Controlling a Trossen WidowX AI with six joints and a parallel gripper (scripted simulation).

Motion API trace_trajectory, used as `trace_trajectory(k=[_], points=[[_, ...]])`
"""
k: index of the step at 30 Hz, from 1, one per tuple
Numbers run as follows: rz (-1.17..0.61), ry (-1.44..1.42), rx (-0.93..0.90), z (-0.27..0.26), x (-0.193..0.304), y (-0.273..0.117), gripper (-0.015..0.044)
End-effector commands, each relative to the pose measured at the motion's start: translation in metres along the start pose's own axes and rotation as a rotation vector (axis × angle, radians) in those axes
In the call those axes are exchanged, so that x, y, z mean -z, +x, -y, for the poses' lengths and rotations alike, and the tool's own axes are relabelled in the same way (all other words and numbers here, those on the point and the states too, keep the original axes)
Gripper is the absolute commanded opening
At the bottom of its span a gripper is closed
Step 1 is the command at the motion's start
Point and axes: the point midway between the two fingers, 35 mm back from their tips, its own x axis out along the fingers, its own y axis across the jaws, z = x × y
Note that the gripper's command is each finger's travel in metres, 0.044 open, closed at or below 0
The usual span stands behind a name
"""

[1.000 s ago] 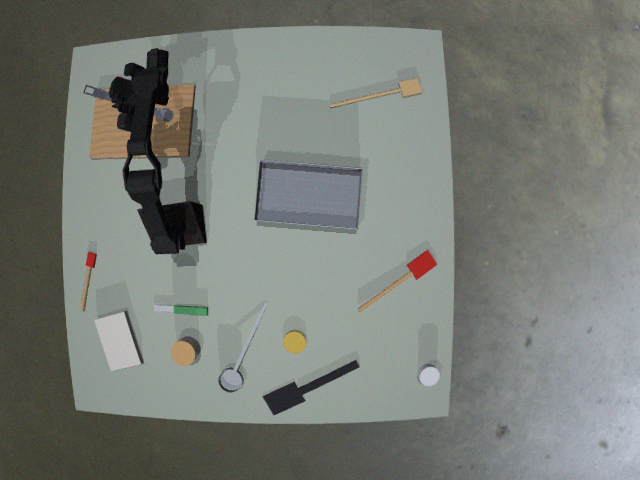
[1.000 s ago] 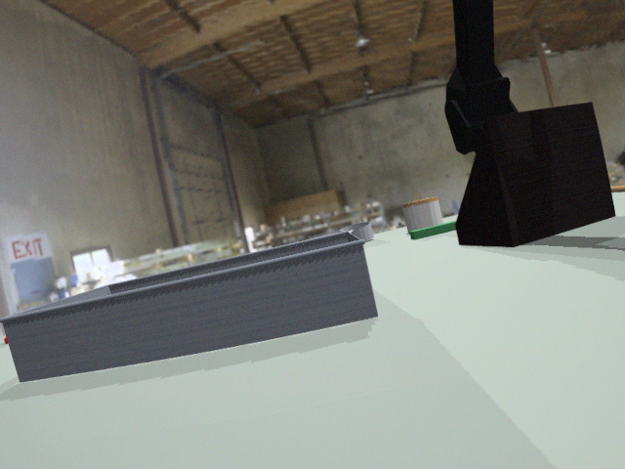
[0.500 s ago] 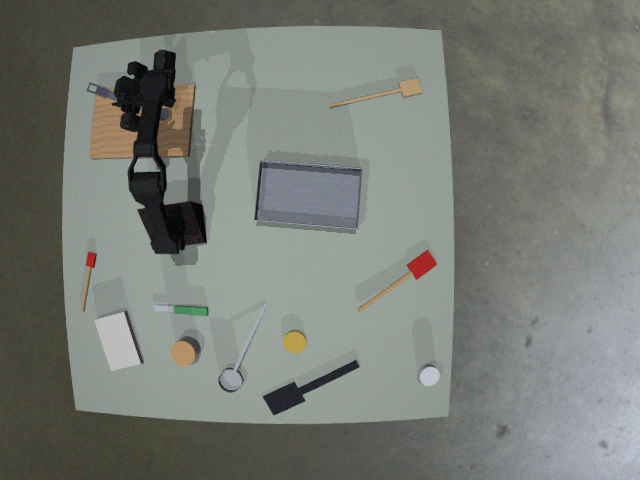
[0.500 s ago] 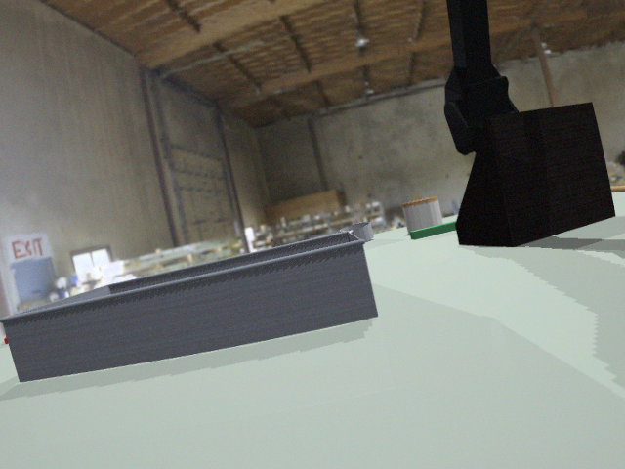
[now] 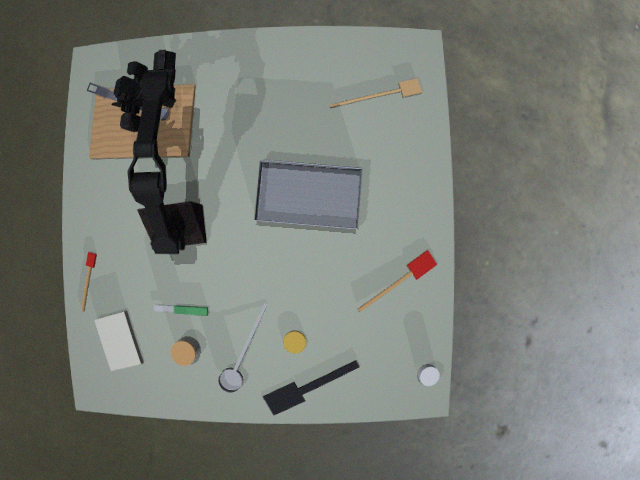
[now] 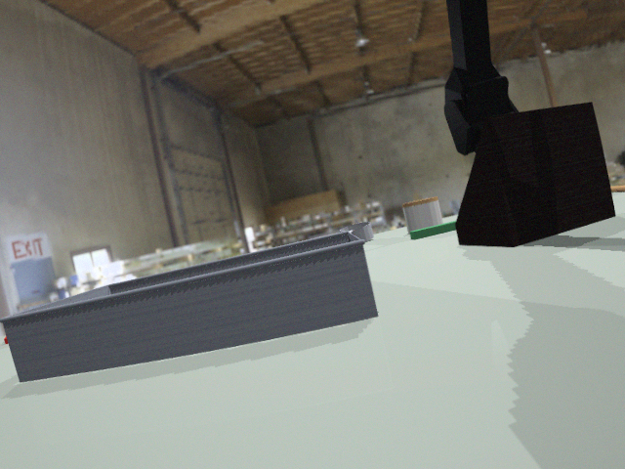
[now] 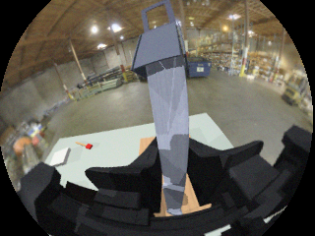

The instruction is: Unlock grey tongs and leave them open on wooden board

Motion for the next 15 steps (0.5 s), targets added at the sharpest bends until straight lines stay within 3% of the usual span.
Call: trace_trajectory(k=[1,15], points=[[0.012,-0.014,0.004,-0.0001,-0.0041,-0.0015,-0.015],[-0.05,-0.006,-0.006,0.0,-0.0003,0.0051,-0.015]])
